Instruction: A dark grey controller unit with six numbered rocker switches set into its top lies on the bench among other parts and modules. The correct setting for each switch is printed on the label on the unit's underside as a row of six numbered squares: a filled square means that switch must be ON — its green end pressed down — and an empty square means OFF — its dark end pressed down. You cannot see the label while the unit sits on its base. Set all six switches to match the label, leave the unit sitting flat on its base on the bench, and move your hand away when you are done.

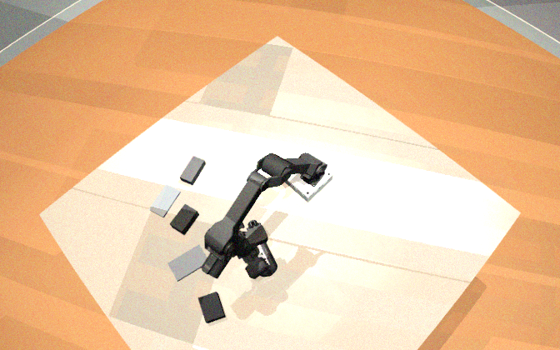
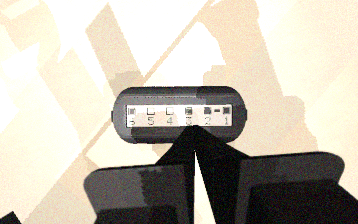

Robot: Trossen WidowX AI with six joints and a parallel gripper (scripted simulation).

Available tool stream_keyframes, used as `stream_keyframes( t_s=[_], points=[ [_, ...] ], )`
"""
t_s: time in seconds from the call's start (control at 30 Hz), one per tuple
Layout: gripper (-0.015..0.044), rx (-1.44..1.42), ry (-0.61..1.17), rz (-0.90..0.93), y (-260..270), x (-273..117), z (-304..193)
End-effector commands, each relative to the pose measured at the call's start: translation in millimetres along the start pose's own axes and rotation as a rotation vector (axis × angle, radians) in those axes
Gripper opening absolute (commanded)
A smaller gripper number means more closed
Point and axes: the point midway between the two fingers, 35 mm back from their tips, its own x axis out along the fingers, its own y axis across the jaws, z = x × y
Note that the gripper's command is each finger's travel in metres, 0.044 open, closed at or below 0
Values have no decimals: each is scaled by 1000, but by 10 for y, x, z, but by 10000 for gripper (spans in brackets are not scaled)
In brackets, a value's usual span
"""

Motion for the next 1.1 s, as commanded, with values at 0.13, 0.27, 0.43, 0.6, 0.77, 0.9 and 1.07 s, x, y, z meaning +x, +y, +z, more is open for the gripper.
stream_keyframes(
  t_s=[0.13, 0.27, 0.43, 0.6, 0.77, 0.9, 1.07],
  points=[
    [0, -11, -2, -4, -6, -13, 1],
    [0, -11, -2, -4, -6, -13, 1],
    [131, 196, 47, 0, -65, 8, 13],
    [262, 610, 144, -30, -183, 46, 43],
    [394, 1024, 226, -112, -298, 80, 83],
    [440, 1351, 270, -213, -388, 104, 123],
    [440, 1554, 283, -291, -442, 117, 151]
  ],
)
